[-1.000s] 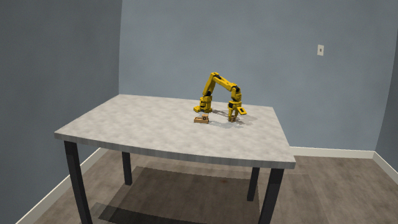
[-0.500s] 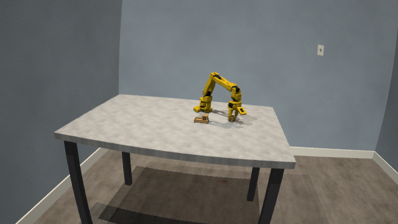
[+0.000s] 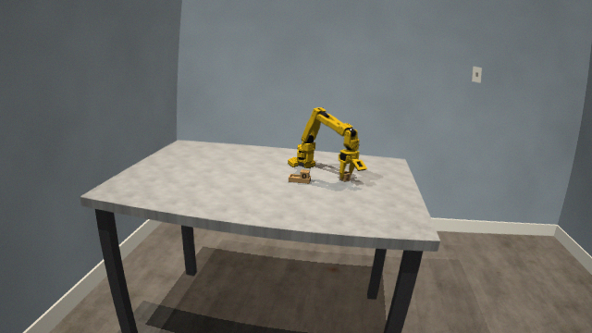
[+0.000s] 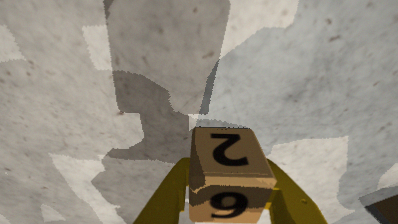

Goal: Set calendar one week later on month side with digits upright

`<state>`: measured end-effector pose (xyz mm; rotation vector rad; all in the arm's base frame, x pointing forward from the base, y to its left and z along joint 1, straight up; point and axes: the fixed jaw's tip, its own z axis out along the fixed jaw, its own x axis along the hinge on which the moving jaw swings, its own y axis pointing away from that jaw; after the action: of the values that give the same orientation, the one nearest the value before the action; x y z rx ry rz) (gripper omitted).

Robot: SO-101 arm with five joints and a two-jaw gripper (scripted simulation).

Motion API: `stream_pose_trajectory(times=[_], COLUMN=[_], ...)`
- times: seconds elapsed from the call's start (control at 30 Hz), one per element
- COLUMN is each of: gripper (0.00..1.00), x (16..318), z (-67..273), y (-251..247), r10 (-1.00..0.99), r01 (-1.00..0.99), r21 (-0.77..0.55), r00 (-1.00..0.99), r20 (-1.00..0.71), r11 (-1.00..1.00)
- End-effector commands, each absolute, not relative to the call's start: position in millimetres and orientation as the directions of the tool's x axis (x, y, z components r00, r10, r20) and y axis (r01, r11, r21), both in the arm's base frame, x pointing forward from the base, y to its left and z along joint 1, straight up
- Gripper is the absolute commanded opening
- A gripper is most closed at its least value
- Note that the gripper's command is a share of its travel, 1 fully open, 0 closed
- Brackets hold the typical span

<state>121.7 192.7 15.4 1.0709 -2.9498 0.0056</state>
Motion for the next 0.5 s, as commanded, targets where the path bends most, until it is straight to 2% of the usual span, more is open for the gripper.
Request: stream_pose_trajectory(times=[0.0, 0.47], gripper=[0.00, 0.00], x=[127, 123], z=[32, 66], y=[197, 199], r10=[-0.639, -0.639], r01=[-0.640, -0.640], r21=[0.013, 0.014], r00=[-0.768, -0.768], r20=[-0.046, -0.046], r11=[0.768, 0.768])
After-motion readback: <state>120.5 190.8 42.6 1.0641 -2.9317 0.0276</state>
